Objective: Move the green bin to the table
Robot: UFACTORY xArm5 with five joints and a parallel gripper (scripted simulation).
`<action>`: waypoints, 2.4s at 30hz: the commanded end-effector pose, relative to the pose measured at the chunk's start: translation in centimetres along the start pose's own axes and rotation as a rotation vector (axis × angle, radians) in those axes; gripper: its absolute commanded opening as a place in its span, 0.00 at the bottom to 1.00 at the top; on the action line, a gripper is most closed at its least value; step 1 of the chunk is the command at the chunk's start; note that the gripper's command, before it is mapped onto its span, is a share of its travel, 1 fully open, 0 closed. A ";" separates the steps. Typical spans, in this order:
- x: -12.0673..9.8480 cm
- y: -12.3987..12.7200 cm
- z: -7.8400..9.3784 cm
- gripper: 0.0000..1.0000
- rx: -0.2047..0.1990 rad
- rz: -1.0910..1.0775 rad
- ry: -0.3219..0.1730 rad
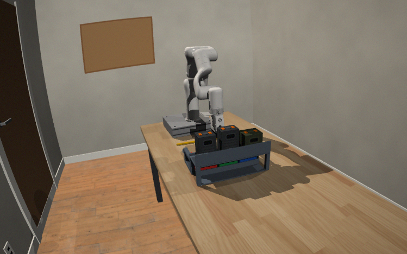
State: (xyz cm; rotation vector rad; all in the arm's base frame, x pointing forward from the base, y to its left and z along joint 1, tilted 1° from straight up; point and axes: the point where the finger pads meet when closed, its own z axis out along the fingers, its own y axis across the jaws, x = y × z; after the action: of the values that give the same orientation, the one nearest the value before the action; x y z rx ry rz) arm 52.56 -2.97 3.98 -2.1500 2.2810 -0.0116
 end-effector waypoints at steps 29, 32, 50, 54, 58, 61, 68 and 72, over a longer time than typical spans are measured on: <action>0.0 -0.2 3.4 1.00 0.004 0.000 -0.004; 0.0 -0.2 3.6 1.00 0.004 0.000 -0.004; 0.0 -0.2 4.6 1.00 0.004 0.000 -0.004; 0.0 -0.2 4.8 1.00 0.004 0.000 -0.004; 0.0 -0.2 5.0 1.00 0.004 0.000 -0.004; 0.0 -0.2 5.1 1.00 0.004 0.000 -0.004; 0.0 -0.2 5.4 1.00 0.004 0.000 -0.004; 0.0 -0.2 5.6 1.00 0.004 0.000 -0.004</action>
State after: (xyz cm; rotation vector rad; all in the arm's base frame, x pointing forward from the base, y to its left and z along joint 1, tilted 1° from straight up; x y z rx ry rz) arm 52.65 -2.95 -1.56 -2.1500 2.2810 -0.0117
